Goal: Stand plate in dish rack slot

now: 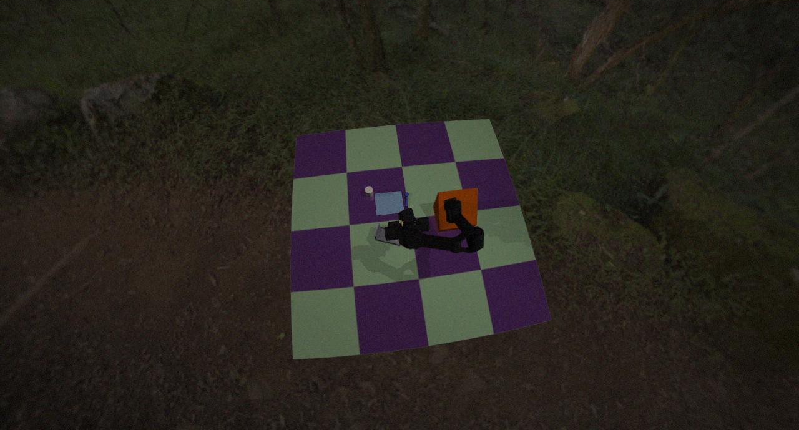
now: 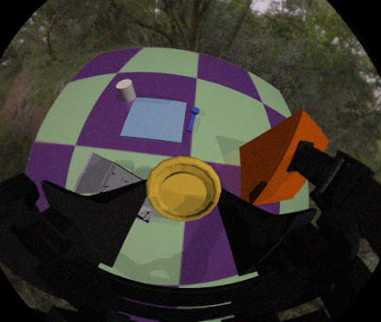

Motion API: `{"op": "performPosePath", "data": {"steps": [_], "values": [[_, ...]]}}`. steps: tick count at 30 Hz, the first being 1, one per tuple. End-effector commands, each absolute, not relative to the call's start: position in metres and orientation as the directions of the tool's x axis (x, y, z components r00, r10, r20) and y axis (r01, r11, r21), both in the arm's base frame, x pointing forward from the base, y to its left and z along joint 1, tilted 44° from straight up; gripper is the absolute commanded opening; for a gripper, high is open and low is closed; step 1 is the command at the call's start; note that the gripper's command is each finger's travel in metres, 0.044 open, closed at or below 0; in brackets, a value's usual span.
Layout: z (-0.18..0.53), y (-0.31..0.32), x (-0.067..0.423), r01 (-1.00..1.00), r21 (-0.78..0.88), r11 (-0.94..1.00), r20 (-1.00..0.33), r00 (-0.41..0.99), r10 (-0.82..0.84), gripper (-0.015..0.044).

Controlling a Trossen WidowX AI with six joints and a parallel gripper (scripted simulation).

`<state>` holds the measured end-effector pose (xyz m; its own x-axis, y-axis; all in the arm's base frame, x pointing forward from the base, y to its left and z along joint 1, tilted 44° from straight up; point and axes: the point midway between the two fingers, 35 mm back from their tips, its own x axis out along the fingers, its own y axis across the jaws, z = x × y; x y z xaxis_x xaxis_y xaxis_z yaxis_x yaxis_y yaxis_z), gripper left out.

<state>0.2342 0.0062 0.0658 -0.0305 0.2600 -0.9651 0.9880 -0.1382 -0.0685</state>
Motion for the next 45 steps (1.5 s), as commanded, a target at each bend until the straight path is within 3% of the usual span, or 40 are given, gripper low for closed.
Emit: {"op": "performPosePath", "data": {"steps": [1, 21, 45], "values": [[0.057, 0.007, 0.234, 0.995, -0.037, -0.096, -0.983, -0.019, 0.182, 0.0000], [0.025, 0.018, 0.245, 0.977, 0.145, 0.158, -0.964, 0.175, -0.198, 0.0000], [0.028, 0.045, 0.254, 0.817, 0.387, 0.427, -0.717, 0.558, -0.418, 0.0000]]}}
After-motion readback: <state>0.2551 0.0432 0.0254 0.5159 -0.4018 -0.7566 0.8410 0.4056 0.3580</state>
